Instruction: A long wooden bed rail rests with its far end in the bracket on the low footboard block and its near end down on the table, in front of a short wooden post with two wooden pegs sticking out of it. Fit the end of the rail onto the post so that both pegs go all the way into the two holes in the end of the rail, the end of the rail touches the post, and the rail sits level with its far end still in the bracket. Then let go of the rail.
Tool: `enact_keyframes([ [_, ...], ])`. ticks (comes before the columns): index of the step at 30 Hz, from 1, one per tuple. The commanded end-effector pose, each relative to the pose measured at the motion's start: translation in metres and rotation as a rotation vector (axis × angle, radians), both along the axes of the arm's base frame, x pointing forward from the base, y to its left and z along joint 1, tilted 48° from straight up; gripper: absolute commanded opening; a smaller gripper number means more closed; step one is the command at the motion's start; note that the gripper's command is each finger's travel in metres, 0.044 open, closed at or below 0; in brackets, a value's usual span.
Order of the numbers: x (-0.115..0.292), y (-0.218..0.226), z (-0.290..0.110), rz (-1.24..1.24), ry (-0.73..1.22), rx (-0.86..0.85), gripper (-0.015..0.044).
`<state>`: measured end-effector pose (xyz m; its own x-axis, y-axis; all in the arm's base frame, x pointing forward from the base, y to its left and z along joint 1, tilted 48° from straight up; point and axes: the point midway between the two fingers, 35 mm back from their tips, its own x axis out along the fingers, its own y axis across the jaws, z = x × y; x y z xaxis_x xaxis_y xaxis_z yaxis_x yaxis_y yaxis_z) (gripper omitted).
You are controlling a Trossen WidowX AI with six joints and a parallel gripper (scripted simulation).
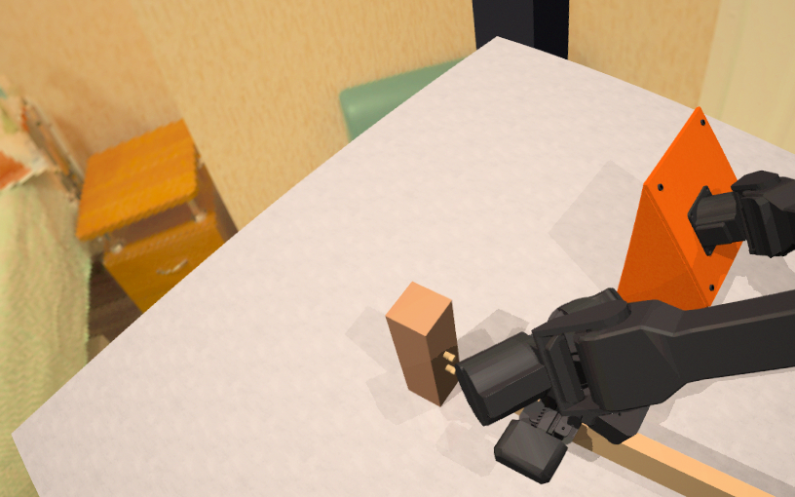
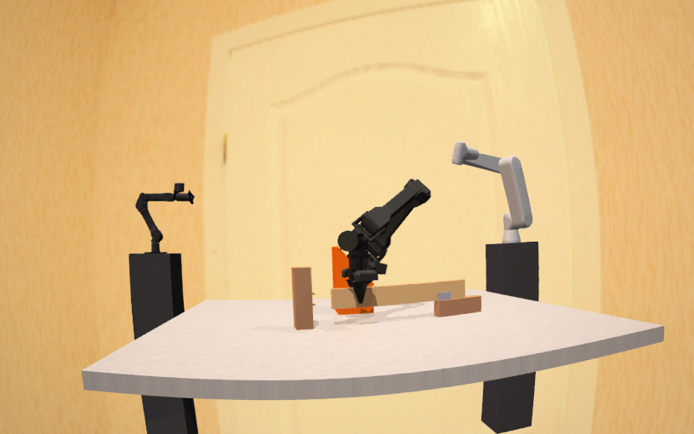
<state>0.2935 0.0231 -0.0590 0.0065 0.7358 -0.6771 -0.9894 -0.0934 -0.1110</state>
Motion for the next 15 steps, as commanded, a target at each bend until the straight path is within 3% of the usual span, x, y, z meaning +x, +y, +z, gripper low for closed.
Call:
enact_keyframes([
  [1,0.0019,-0.0010,0.0032,-0.001,-0.008,0.001,0.0000],
  [15,0.0031,-0.0036,0.0019,-0.001,-0.008,0.001,0.0000],
])
